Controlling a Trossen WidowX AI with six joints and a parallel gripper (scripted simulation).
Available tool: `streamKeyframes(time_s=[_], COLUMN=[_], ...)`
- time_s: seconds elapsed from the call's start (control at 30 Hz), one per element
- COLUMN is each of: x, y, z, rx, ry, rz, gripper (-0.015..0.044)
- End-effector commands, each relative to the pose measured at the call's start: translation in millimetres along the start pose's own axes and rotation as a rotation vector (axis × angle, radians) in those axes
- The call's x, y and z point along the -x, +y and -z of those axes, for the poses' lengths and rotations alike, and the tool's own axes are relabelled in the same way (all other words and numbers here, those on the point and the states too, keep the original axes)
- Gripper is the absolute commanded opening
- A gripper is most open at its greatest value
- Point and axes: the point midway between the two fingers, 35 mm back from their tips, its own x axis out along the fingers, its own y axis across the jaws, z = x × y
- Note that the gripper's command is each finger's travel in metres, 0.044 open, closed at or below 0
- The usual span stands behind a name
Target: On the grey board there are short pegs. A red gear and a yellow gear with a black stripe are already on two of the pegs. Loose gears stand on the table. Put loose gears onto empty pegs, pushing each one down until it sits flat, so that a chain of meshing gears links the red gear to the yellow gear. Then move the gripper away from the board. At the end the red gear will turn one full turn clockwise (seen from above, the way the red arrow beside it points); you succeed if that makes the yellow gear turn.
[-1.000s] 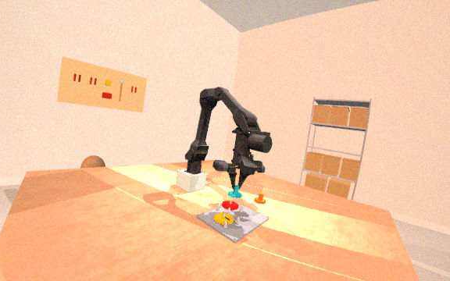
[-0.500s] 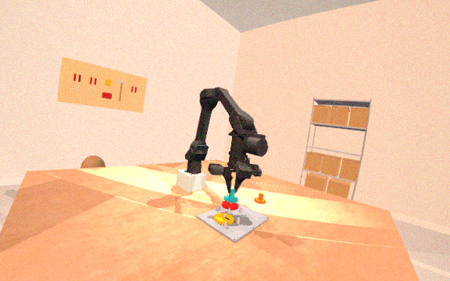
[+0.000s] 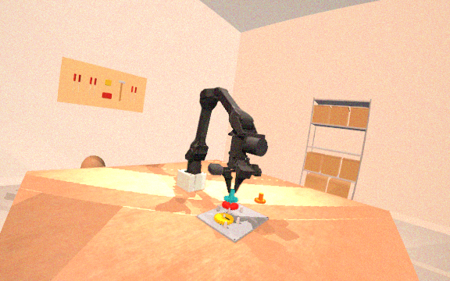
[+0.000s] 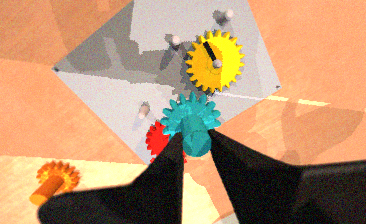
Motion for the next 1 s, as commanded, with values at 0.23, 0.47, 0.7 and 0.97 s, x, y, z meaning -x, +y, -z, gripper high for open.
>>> streamKeyframes(time_s=[0.23, 0.47, 0.7, 0.97], x=[-6.2, -17.0, -26.8, -39.3], y=[-0.2, -0.9, -0.9, -0.2], z=[-0.4, -0.3, -0.9, -0.5], rx=[0.085, 0.169, 0.136, -0.017], ry=[-0.003, -0.002, -0.002, -0.003], rz=[0.003, 0.003, 0.003, 0.003], gripper=[0.0, 0.0, 0.0, 0.0])
